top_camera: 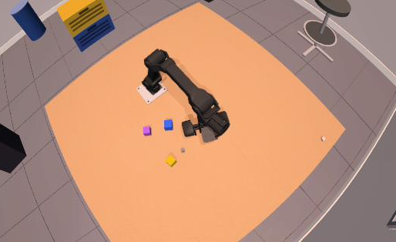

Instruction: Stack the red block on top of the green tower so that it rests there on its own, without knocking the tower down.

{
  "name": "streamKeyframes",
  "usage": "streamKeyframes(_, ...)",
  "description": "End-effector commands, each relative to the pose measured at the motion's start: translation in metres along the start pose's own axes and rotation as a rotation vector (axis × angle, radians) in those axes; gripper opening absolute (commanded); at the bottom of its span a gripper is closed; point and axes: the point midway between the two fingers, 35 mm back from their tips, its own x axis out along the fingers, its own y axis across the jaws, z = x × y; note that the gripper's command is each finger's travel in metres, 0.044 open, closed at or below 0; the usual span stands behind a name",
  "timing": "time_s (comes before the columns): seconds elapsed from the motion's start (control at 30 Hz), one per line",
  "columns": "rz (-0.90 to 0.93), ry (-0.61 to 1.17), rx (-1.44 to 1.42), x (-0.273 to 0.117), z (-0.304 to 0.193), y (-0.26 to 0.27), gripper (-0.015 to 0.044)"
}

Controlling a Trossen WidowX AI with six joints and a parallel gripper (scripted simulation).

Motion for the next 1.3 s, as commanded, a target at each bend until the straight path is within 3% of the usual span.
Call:
streamKeyframes(0.0,-0.008,0.005,0.005,0.008,-0.001,-0.001,0.0440)
streamKeyframes(0.63,-0.008,0.005,0.005,0.039,-0.001,-0.001,0.0440)
streamKeyframes(1.27,-0.008,0.005,0.005,0.037,-0.001,-0.001,0.0440)
